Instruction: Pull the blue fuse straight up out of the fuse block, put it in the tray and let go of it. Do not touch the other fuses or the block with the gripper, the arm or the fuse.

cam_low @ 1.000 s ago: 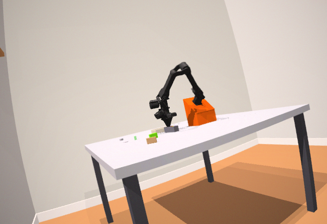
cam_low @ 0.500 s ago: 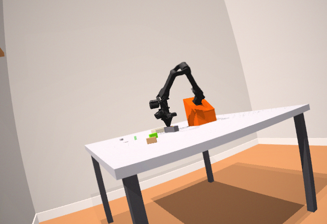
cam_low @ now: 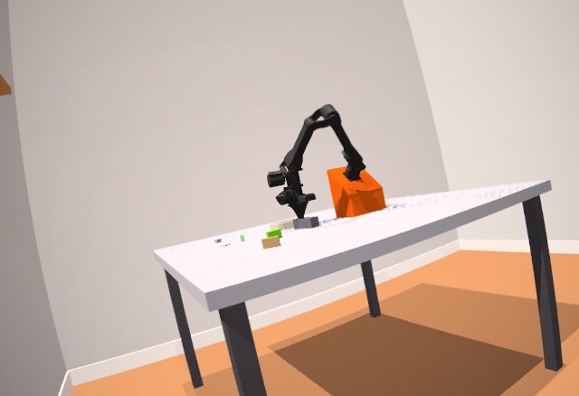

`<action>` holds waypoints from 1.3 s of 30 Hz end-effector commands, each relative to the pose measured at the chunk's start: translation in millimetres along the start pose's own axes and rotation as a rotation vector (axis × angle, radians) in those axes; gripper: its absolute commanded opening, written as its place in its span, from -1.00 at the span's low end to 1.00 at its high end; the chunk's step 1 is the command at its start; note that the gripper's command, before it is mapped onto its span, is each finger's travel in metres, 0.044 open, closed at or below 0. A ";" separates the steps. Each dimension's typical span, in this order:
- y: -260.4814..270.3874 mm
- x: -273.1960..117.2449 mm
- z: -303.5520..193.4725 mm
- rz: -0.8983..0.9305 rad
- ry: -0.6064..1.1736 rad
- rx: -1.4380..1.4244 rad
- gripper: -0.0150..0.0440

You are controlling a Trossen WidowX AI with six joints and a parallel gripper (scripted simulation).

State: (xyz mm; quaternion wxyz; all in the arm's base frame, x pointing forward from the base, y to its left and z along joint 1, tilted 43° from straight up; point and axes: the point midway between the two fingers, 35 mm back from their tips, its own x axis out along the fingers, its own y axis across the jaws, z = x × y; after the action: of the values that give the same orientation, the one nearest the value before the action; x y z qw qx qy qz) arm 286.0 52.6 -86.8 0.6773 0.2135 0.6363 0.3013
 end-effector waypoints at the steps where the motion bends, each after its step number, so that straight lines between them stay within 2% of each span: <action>1: 0.0 0.0 0.0 0.000 0.000 0.000 -0.49; 39: -0.6 -16.2 0.5 0.000 0.000 0.002 -0.49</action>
State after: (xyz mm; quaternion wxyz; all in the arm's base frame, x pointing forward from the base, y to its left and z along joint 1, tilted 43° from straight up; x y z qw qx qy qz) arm 285.2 43.7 -76.7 0.6751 0.2172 0.6373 0.3015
